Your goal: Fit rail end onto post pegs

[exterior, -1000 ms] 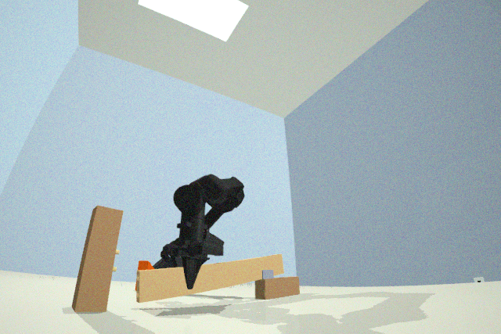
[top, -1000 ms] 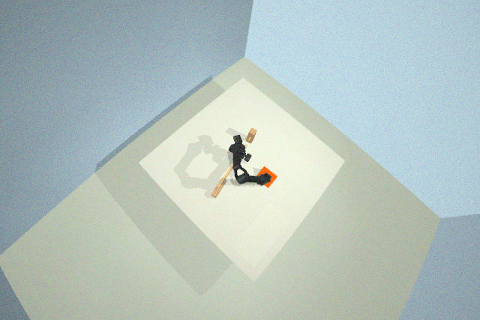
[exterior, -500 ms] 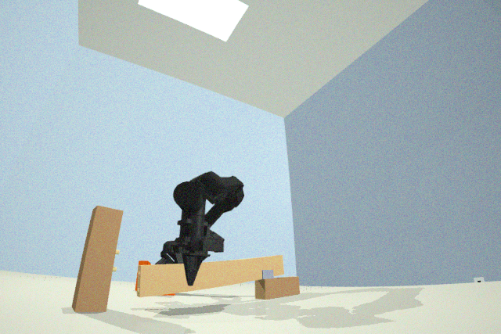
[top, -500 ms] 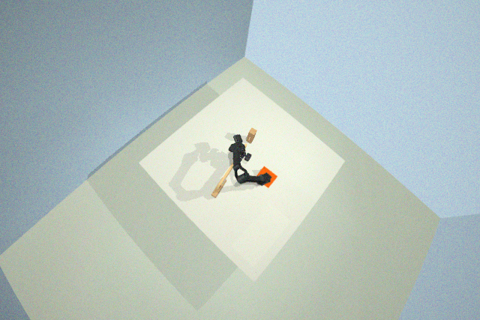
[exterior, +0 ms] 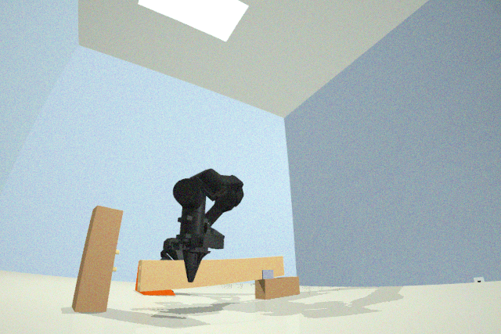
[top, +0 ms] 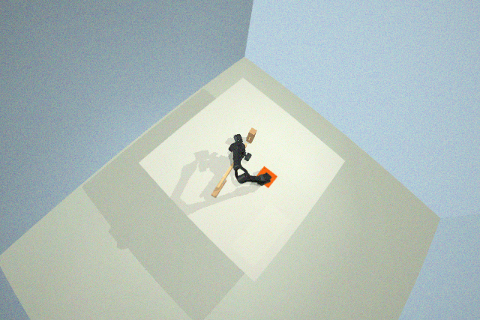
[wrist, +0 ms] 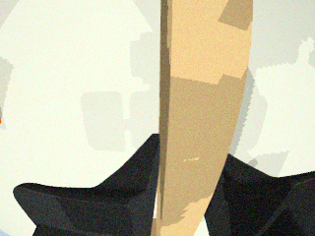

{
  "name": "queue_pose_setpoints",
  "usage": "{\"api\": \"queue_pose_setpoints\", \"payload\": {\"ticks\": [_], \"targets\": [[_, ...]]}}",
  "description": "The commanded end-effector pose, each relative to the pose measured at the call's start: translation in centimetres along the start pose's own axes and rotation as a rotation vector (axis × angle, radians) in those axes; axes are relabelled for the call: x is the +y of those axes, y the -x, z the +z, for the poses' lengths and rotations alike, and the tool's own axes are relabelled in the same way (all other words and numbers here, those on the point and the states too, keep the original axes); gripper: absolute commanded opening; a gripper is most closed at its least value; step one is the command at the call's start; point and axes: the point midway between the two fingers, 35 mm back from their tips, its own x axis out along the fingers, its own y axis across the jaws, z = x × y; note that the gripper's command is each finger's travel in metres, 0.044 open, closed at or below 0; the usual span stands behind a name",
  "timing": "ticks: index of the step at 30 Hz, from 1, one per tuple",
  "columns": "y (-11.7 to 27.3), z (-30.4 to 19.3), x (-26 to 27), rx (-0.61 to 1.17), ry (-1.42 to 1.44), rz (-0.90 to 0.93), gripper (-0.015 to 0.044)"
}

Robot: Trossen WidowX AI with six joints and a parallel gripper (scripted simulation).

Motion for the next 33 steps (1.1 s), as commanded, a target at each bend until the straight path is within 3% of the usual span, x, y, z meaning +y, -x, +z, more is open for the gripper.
{"api": "queue_pose_setpoints", "payload": {"ticks": [1, 33], "targets": [[0.5, -0.1, -0.2, 0.003, 0.0, -0.01, 0.0], [2.1, -0.1, -0.1, 0.004, 0.0, -0.01, 0.0]]}}
